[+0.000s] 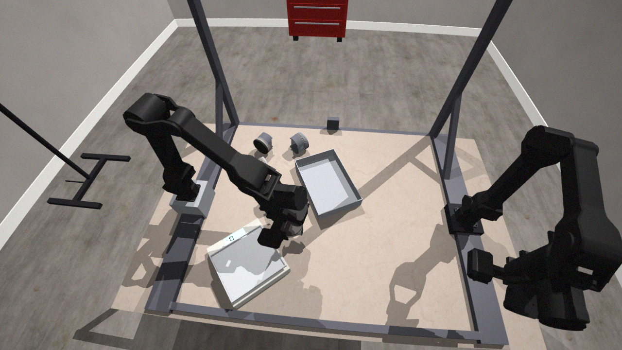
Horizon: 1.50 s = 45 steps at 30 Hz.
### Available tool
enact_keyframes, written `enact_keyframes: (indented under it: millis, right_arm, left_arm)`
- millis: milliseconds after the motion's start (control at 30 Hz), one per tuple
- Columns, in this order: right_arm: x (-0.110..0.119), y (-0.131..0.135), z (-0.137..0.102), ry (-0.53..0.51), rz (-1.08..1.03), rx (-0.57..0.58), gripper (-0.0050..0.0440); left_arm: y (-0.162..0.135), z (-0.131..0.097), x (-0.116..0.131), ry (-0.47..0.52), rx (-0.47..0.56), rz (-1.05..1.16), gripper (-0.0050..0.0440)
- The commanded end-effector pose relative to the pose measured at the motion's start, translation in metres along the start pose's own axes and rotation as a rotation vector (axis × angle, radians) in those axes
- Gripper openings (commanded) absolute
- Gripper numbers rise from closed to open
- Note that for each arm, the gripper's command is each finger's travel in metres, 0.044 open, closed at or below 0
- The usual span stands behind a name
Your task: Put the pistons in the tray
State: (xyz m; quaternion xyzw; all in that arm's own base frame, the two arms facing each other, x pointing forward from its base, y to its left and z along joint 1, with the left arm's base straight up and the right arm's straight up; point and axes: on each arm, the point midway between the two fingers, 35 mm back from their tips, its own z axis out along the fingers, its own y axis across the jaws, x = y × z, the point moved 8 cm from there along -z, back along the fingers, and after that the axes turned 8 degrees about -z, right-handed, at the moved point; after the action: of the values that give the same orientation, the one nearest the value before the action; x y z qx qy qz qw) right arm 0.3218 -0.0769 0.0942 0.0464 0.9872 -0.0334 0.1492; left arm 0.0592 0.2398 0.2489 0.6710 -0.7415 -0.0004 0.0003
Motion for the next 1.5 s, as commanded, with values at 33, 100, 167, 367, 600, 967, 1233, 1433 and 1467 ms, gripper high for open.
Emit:
enact_keyframes:
  millis: [33, 100, 167, 367, 600, 967, 1233, 1433, 1467]
  right_arm:
    - [-0.003, -0.001, 0.004, -0.024, 0.003, 0.007, 0.0158]
    - [-0.003, -0.001, 0.006, -0.028, 0.003, 0.007, 0.0158]
    - [-0.003, -0.001, 0.010, -0.028, 0.003, 0.007, 0.0158]
    - [-0.005, -0.002, 0.015, -0.038, 0.003, 0.009, 0.0158]
    - [0.000, -0.001, 0.028, -0.028, 0.003, 0.007, 0.0158]
    - [0.001, -0.001, 0.042, -0.033, 0.003, 0.008, 0.0158]
    - [0.002, -0.001, 0.045, -0.034, 0.003, 0.008, 0.0158]
    - [0.001, -0.001, 0.044, -0.040, 0.003, 0.009, 0.0158]
    - [0.001, -0.001, 0.044, -0.040, 0.003, 0.009, 0.0158]
  left_arm:
    - [0.000, -0.005, -0.002, -0.017, 0.003, 0.002, 0.0400]
    - [0.000, -0.005, -0.002, -0.017, 0.003, 0.002, 0.0400]
    - [0.000, -0.005, -0.002, -0.017, 0.003, 0.002, 0.0400]
    - [0.000, -0.005, -0.002, -0.017, 0.003, 0.002, 0.0400]
    - [0.000, -0.005, -0.002, -0.017, 0.003, 0.002, 0.0400]
    - [0.000, -0.005, -0.002, -0.017, 0.003, 0.002, 0.0400]
    - [0.000, -0.005, -0.002, -0.017, 0.003, 0.002, 0.0400]
    - [0.000, -0.005, -0.002, -0.017, 0.003, 0.002, 0.0400]
    - [0.000, -0.005, -0.002, -0.017, 0.003, 0.002, 0.0400]
